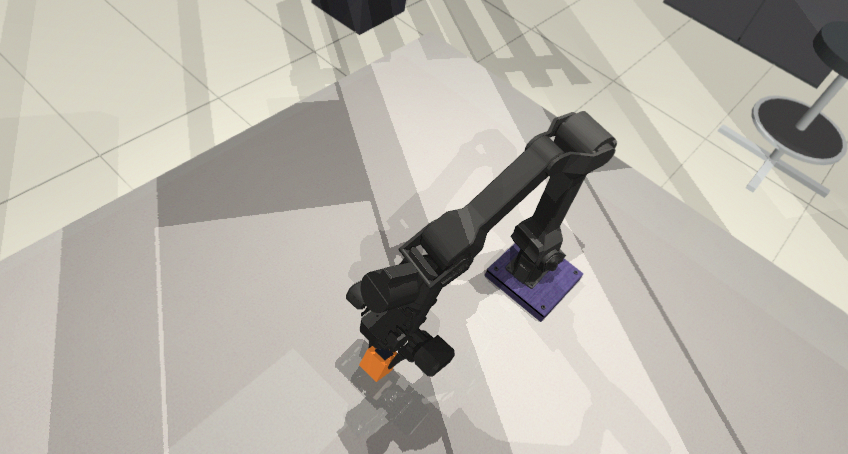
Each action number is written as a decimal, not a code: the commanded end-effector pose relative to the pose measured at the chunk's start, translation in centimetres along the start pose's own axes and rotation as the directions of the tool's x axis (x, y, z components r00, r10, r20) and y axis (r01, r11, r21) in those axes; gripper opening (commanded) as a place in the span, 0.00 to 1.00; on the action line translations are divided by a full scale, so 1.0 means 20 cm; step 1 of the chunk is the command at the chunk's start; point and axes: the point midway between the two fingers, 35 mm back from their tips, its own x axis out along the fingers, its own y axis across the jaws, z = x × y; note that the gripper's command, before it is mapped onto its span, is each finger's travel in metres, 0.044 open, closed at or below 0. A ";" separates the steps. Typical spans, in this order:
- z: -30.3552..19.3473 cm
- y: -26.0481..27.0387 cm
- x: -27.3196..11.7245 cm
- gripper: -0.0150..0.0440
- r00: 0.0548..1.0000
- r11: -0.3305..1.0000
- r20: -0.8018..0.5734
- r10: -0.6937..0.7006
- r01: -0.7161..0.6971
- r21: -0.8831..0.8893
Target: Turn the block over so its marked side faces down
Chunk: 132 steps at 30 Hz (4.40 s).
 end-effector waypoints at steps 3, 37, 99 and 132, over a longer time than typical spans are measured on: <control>-0.02 0.01 0.00 0.25 0.997 1.000 0.080 0.006 -0.005 -0.006; -0.06 0.00 0.17 0.25 0.851 1.000 0.526 0.006 -0.006 -0.002; -0.10 0.01 0.13 1.00 0.781 1.000 0.625 0.008 -0.004 -0.007; -0.05 0.01 -0.24 1.00 0.989 1.000 0.147 0.005 -0.003 -0.010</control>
